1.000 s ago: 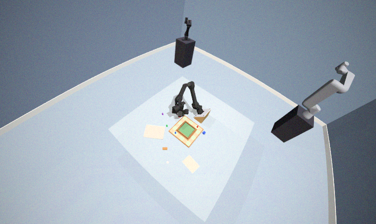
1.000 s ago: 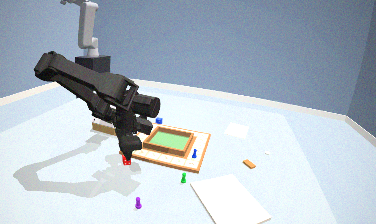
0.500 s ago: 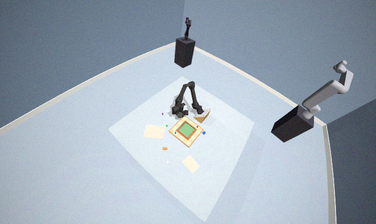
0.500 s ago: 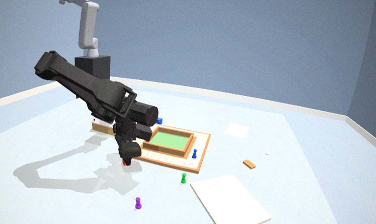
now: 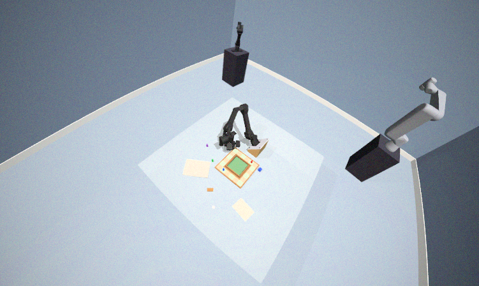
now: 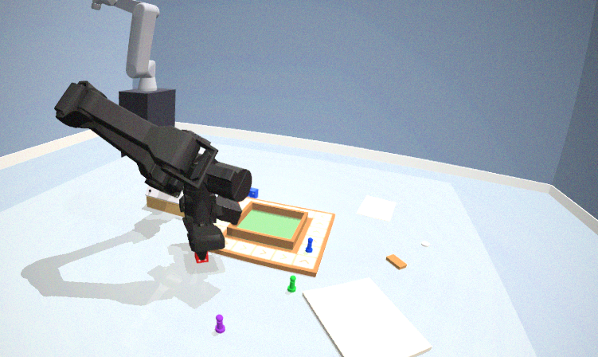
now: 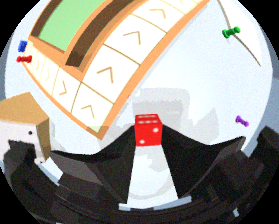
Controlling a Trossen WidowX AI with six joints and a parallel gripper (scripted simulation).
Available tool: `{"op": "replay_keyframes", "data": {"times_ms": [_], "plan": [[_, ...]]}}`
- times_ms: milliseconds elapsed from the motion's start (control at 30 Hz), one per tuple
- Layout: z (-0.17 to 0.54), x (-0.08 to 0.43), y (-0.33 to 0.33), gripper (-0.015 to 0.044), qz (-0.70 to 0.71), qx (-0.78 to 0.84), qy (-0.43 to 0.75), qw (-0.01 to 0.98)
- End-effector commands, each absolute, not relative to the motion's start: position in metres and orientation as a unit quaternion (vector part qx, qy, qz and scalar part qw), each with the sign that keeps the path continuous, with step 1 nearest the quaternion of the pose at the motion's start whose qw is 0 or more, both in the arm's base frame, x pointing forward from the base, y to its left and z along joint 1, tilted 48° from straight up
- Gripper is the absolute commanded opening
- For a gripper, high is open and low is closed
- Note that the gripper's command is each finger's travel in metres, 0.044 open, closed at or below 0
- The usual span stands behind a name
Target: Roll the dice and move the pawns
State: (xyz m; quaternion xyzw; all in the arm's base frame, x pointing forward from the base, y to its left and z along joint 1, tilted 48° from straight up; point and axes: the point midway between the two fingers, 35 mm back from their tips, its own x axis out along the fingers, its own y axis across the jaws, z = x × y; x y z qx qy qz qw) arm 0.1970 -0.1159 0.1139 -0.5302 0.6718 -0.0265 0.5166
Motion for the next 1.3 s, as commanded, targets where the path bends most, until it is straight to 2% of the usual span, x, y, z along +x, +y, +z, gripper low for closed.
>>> {"op": "replay_keyframes", "data": {"times_ms": [0, 833, 1267], "plan": [[0.122, 0.200, -0.105, 0.0000, -0.024, -0.530, 0.664, 0.527], [0.198, 0.175, -0.033, 0.0000, -0.013, -0.530, 0.626, 0.572], [0.184, 0.195, -0.017, 0.0000, 0.026, -0.563, 0.631, 0.533]]}}
